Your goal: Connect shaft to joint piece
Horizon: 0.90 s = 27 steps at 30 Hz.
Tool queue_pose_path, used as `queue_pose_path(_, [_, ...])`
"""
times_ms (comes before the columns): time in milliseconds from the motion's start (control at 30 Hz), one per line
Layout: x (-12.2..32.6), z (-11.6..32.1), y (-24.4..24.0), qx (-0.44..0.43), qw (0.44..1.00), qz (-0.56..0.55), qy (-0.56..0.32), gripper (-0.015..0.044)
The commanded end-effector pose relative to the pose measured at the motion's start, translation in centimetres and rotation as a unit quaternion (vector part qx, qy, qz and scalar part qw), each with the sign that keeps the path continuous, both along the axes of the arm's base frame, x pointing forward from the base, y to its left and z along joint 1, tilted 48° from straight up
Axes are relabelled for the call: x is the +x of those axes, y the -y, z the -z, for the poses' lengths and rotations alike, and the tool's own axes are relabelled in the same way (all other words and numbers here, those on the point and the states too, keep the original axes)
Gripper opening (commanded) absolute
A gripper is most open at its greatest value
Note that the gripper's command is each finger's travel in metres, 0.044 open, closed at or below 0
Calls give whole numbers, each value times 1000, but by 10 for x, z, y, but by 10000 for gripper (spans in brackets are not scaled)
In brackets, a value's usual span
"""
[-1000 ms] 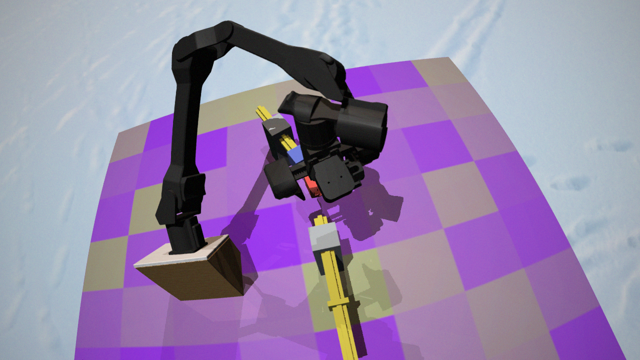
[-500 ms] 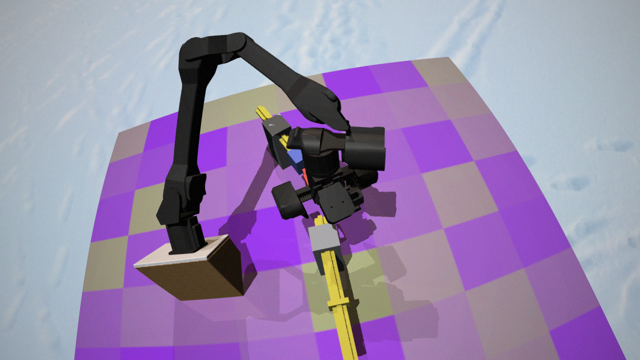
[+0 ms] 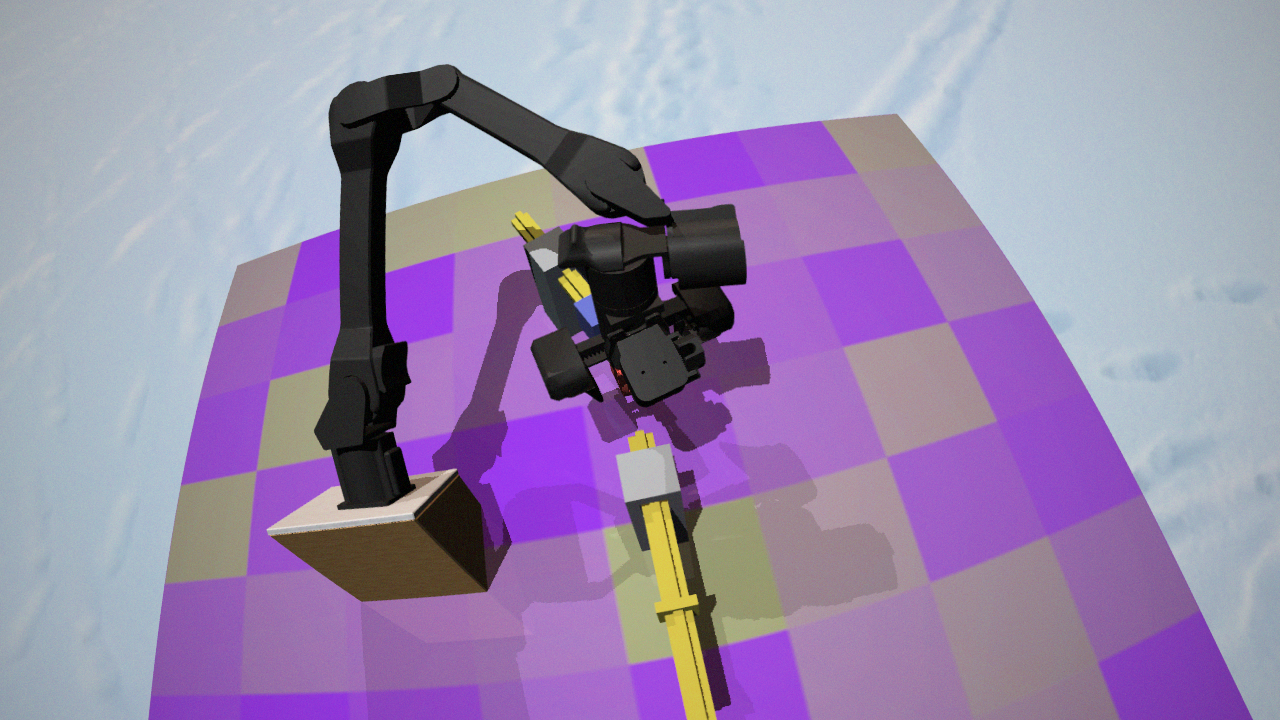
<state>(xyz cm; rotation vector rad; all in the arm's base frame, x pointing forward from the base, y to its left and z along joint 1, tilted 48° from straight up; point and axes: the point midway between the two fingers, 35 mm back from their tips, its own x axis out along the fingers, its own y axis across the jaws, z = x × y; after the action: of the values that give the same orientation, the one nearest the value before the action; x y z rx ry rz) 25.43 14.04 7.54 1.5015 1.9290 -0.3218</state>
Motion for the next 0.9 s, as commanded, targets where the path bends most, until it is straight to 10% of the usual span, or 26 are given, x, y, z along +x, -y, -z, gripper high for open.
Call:
queue_pose_path(0, [-3,0,-4,1,1000,2,-6,440])
queue_pose_path(633, [-7,17,-25,2,1000,2,-6,440])
queue_pose_path(867, [-7,17,-25,2,1000,2,-6,256])
